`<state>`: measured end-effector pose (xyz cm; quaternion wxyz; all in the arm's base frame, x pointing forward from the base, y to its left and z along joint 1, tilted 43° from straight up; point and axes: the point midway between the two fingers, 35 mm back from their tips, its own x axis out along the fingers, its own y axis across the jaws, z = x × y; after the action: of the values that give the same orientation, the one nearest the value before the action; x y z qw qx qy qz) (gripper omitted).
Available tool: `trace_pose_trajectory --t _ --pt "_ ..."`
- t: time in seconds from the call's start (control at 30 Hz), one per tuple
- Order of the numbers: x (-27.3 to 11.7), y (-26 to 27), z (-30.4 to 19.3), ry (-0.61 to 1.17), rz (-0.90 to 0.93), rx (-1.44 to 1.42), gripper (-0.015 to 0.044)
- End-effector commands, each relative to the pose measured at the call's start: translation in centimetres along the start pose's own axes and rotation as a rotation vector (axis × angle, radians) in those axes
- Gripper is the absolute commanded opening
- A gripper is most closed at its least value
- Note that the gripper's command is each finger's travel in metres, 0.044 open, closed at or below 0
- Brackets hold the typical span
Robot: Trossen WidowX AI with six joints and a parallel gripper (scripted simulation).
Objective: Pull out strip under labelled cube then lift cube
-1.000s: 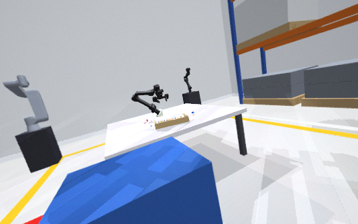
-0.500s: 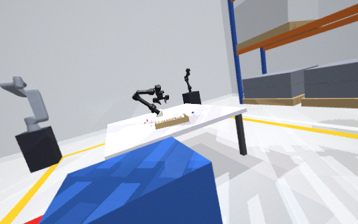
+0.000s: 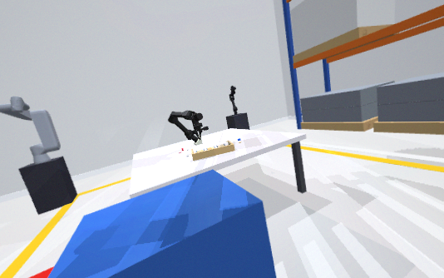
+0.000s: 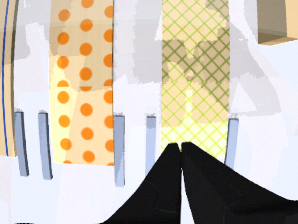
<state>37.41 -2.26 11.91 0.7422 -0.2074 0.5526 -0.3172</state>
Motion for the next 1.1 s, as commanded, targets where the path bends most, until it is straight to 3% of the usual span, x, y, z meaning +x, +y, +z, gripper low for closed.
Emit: trace_pose_trajectory --t 0.0,1.07 --pt "2.2 -2.4 -0.4 0.232 -0.023 0.08 0.0" --pt "6.1 -2.2 -1.3 0.231 -0.023 0.081 0.0"
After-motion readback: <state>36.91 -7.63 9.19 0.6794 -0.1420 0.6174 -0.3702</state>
